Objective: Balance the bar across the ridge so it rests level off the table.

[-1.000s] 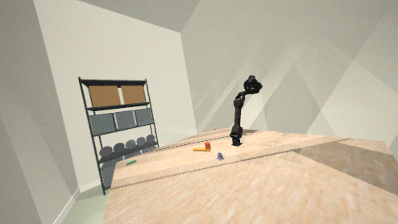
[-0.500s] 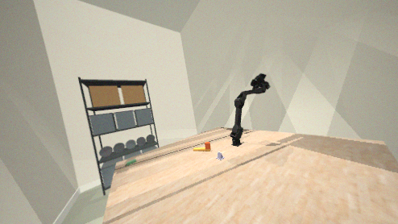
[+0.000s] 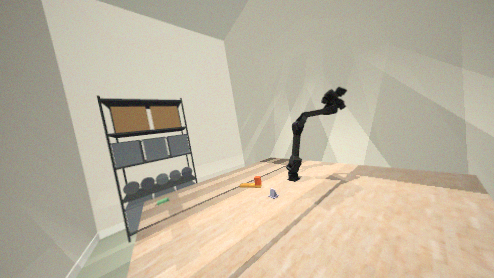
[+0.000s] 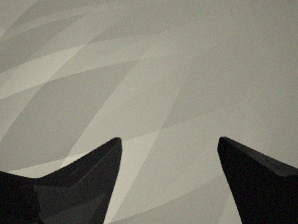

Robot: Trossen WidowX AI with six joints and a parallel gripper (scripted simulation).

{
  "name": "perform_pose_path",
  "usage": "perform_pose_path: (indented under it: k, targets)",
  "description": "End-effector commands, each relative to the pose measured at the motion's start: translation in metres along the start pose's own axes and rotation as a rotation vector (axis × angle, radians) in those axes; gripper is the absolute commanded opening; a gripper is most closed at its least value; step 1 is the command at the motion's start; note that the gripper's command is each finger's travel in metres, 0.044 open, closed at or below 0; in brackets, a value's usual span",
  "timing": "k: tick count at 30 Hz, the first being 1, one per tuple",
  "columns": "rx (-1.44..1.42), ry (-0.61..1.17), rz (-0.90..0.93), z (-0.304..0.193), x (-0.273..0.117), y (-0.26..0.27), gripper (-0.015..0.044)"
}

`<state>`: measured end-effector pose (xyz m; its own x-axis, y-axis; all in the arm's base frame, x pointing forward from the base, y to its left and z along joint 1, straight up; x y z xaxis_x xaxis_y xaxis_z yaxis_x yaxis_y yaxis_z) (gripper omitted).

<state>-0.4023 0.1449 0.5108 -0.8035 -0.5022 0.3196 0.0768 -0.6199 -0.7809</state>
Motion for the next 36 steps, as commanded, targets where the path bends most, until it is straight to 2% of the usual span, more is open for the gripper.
perform_pose_path:
  k: [1, 17, 23, 36]
  targets:
    - [0.004, 0.054, -0.028, -0.009, -0.017, -0.008, 0.0315]
    - [0.091, 0.323, -0.211, -0.049, -0.107, -0.055, 0.0315]
    - [0.051, 0.409, -0.279, -0.05, -0.138, -0.066, 0.0315]
    - [0.153, 0.619, -0.47, -0.066, -0.225, -0.09, 0.0315]
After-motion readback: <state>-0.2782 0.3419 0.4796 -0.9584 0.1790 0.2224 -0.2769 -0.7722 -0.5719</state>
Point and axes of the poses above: the point midway between the two fingers, 35 mm back from their tips, its own x axis out along the fingers, its own y axis across the jaws, z = x × y, the point moved 4 cm from there along -x, back along the fingers, and after that the axes turned 1 degree about -x, right-handed, at the moved point
